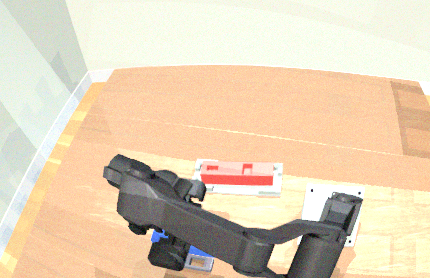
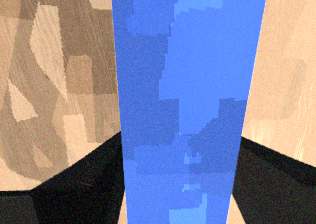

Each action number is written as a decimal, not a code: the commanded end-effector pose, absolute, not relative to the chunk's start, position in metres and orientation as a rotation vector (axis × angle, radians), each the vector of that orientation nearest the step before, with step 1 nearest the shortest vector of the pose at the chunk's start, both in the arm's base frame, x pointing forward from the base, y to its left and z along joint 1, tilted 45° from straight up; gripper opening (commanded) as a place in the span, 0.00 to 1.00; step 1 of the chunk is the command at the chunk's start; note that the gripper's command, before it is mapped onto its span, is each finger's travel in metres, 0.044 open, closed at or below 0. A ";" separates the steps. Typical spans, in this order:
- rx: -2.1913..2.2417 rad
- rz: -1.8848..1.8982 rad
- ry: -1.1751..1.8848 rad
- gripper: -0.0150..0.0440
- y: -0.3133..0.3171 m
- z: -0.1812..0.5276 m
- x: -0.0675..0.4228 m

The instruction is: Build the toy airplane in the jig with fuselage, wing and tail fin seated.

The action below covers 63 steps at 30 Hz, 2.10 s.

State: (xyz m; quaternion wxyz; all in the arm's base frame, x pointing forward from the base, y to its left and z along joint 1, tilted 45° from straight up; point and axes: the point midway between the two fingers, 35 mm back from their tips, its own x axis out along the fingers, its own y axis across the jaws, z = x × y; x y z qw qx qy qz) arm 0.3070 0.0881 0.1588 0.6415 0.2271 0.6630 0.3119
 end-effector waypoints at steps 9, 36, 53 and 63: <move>0.521 0.712 1.508 0.25 0.067 0.180 0.305; 0.823 0.364 1.660 0.25 0.012 0.114 0.318; 1.028 0.120 1.734 0.25 -0.022 0.071 0.314; 1.144 -0.024 1.770 0.25 -0.041 0.045 0.307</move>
